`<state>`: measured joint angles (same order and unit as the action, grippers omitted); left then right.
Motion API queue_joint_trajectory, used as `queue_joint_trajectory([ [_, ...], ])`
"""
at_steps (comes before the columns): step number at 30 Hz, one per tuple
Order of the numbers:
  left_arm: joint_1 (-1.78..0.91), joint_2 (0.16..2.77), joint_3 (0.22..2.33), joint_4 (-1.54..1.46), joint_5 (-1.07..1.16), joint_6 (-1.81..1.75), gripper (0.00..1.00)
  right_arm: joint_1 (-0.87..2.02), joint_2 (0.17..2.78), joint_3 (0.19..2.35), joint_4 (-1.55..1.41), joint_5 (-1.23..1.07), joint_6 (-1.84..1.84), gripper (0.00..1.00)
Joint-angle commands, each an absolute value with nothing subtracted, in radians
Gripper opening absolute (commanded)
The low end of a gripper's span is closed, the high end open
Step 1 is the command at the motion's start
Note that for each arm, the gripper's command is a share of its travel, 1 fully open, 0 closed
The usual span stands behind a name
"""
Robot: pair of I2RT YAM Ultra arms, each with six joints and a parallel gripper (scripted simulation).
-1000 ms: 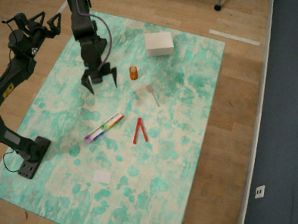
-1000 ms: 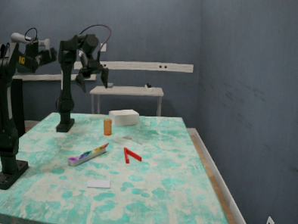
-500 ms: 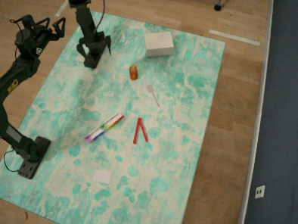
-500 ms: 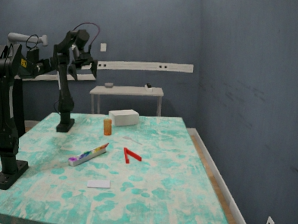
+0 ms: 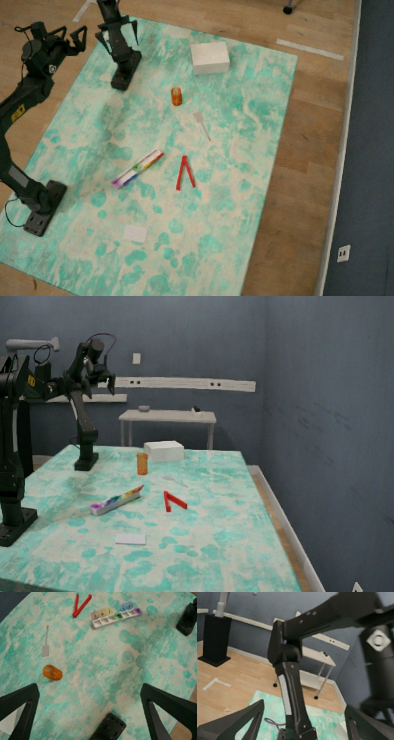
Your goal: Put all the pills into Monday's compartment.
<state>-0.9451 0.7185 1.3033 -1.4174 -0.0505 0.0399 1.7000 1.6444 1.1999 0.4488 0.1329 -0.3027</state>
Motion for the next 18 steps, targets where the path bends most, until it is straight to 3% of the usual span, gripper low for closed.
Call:
queue_joint_trajectory([
  [1, -0.938, 0.626, 1.265, -1.459, -0.050, 0.020, 1.00, 1.710, 1.640, 1.195, 0.457, 0.135, -0.309, 1.00],
  [18, -0.884, 0.116, 1.177, -1.524, -0.019, 0.039, 1.00, 1.712, 1.652, 1.187, 0.456, 0.134, -0.310, 1.00],
])
